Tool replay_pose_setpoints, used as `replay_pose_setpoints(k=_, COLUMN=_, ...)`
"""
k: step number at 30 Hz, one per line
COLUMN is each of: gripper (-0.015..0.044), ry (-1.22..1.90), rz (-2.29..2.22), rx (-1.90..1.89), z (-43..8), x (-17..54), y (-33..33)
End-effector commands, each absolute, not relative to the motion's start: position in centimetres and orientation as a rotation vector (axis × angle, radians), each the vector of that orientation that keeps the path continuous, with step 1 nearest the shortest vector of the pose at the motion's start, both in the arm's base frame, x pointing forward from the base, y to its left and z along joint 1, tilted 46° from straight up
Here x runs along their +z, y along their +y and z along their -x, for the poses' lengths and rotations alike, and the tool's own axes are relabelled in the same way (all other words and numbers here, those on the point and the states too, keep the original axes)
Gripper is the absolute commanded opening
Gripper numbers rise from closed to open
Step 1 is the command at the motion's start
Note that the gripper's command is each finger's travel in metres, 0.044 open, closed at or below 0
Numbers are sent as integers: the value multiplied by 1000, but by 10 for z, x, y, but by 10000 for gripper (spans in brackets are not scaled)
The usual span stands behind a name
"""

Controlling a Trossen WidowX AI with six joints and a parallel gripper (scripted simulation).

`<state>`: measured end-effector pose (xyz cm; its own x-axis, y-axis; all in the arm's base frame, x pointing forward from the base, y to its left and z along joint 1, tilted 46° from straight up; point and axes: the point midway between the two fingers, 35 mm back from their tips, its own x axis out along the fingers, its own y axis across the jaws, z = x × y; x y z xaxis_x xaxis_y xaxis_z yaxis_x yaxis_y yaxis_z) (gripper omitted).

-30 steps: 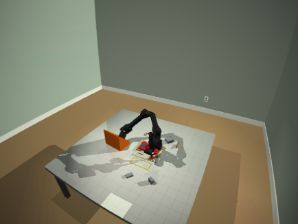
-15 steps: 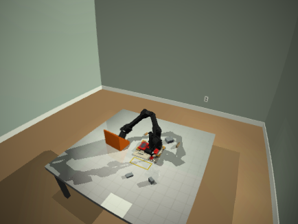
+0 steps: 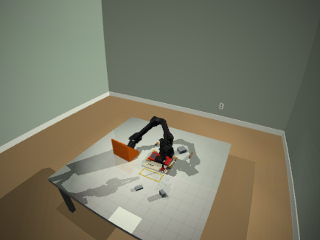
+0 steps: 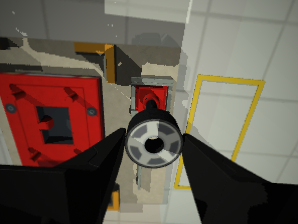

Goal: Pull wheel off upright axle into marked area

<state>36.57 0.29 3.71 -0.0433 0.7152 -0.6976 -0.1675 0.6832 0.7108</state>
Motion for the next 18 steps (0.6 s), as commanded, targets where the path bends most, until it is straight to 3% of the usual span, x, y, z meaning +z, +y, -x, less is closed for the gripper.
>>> replay_pose_setpoints(k=1, gripper=0, ry=1442, rz=-471, rx=760, z=-366, x=46, y=-7)
replay_pose_setpoints(k=18, gripper=0, ry=1446, rz=-470, rx=751, z=-339, x=-9, y=-62)
